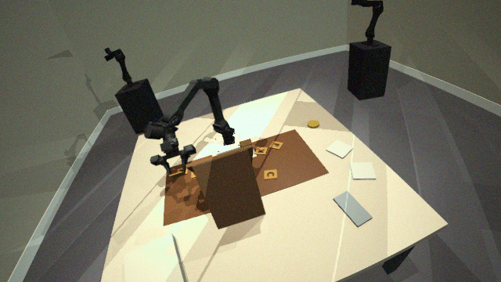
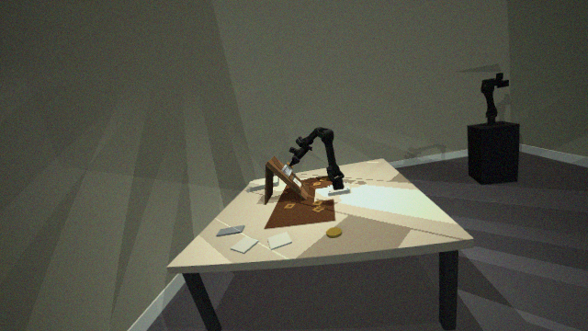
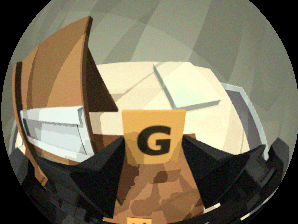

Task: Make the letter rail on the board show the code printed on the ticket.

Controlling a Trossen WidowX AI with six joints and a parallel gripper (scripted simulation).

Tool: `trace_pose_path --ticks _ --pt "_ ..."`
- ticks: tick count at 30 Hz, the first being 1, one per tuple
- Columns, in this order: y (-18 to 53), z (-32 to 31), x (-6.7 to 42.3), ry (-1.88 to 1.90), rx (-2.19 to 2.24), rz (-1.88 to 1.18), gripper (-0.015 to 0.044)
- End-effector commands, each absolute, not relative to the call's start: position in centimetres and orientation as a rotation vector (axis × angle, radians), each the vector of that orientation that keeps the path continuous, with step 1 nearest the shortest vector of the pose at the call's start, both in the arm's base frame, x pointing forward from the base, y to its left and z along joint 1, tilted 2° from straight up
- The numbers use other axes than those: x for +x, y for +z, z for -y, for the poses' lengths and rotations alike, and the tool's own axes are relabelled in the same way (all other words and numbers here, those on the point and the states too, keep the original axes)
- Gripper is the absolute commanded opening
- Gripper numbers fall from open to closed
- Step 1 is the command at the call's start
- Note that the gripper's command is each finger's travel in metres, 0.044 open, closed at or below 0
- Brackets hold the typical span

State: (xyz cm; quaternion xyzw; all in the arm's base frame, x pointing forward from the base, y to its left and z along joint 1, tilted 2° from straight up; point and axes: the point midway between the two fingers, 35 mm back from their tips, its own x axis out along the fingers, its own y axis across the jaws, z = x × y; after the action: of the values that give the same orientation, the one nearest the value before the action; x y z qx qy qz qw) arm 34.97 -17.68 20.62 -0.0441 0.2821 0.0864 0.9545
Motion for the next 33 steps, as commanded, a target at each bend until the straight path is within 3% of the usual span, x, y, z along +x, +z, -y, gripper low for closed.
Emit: trace_pose_path --ticks 1,33 --pt "20.8 17.4 34.8 0.169 -0.092 -0.570 0.0000" --pt "20.6 15.9 34.5 0.170 -0.090 -0.570 0.0000"
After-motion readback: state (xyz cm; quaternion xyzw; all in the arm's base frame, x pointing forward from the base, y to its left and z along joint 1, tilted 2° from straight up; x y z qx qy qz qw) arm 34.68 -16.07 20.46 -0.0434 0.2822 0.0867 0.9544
